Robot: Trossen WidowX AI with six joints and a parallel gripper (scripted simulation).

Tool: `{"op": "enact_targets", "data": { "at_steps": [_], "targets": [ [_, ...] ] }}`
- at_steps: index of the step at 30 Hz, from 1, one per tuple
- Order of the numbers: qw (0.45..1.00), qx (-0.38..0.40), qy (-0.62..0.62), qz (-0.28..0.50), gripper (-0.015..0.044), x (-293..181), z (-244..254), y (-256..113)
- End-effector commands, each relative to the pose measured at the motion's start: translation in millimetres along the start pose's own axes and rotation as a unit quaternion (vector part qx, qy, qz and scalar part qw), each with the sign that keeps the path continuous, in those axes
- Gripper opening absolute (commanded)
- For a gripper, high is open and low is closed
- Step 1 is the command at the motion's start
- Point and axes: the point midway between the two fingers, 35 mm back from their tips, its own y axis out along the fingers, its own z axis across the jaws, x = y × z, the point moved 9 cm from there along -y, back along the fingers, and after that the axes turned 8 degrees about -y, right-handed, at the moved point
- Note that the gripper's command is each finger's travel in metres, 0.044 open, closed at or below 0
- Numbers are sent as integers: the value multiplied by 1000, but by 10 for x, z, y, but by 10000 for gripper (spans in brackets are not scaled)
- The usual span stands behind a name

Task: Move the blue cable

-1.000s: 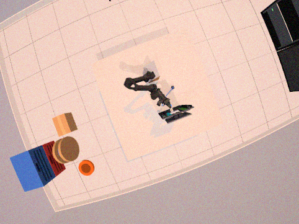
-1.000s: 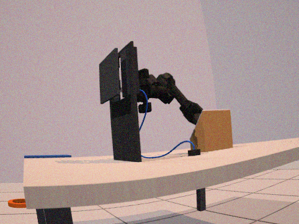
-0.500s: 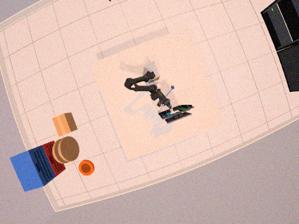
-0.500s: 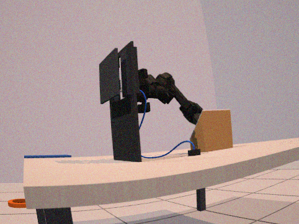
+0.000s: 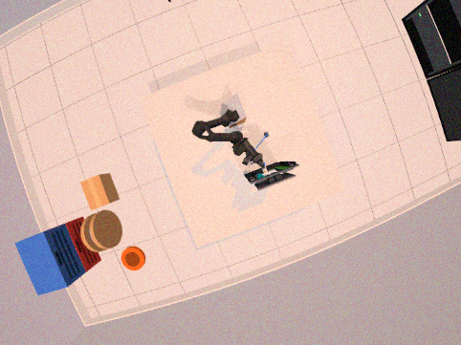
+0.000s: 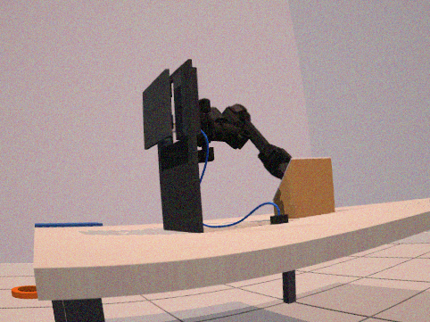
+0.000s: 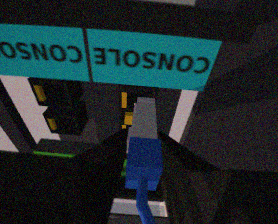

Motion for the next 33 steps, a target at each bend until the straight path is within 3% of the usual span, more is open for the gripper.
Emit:
{"op": "enact_targets", "data": {
  "at_steps": [1,33],
  "targets": [
    [1000,6,-2,-1,0,18,20,30],
    [1000,7,-3,-1,0,40,9,99]
  ]
}}
